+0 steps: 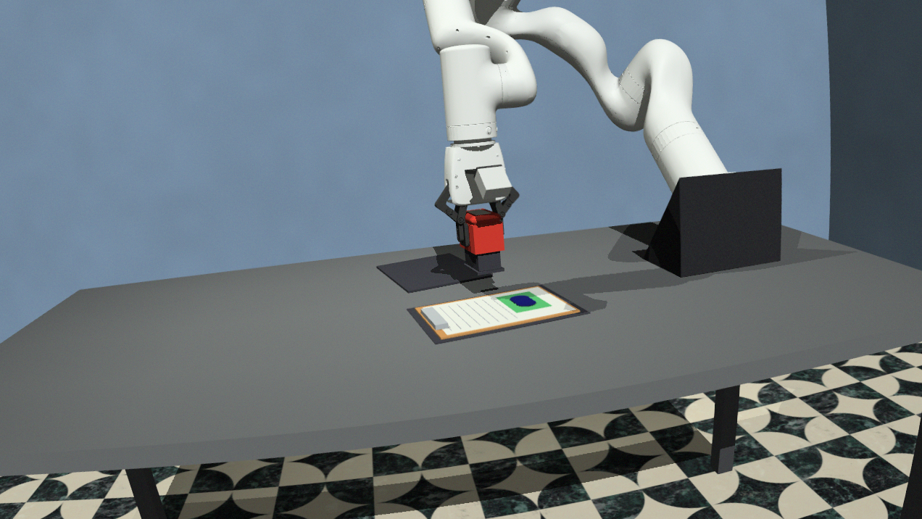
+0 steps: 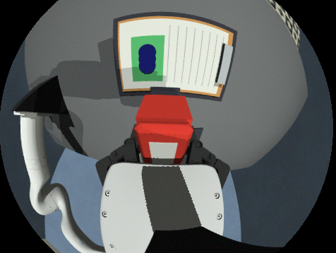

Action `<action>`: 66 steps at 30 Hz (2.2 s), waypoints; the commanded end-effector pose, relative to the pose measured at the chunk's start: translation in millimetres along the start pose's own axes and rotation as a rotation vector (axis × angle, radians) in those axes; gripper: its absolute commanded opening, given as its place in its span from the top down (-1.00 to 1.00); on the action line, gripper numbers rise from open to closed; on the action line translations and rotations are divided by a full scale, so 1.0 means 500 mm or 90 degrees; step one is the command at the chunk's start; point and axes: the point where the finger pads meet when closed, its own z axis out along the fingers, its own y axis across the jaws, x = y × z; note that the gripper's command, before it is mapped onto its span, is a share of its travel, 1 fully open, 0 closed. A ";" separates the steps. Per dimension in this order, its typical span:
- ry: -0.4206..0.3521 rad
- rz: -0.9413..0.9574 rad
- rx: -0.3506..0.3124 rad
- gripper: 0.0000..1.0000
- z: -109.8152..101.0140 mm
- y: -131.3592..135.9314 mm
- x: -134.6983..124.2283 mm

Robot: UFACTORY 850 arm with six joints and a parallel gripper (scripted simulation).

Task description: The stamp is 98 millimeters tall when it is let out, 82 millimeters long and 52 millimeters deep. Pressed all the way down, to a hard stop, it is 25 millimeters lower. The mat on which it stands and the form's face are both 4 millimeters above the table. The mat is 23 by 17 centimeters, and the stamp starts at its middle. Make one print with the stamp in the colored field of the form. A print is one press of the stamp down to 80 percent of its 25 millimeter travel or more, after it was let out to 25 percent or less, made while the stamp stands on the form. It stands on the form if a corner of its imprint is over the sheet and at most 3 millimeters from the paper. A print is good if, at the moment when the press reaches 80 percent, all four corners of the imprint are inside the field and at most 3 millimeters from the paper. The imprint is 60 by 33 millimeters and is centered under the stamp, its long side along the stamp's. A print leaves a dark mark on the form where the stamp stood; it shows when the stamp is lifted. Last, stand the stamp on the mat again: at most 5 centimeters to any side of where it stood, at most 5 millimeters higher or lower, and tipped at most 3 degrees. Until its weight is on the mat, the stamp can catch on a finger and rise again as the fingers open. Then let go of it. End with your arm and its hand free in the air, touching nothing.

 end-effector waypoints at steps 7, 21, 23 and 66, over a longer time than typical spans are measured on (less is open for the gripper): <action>-0.007 -0.003 0.003 0.29 0.002 0.058 -0.310; -0.007 -0.003 0.003 0.29 0.001 0.096 -0.494; -0.007 -0.003 0.003 0.29 0.001 0.102 -0.522; -0.007 -0.003 0.003 0.29 0.002 0.081 -0.426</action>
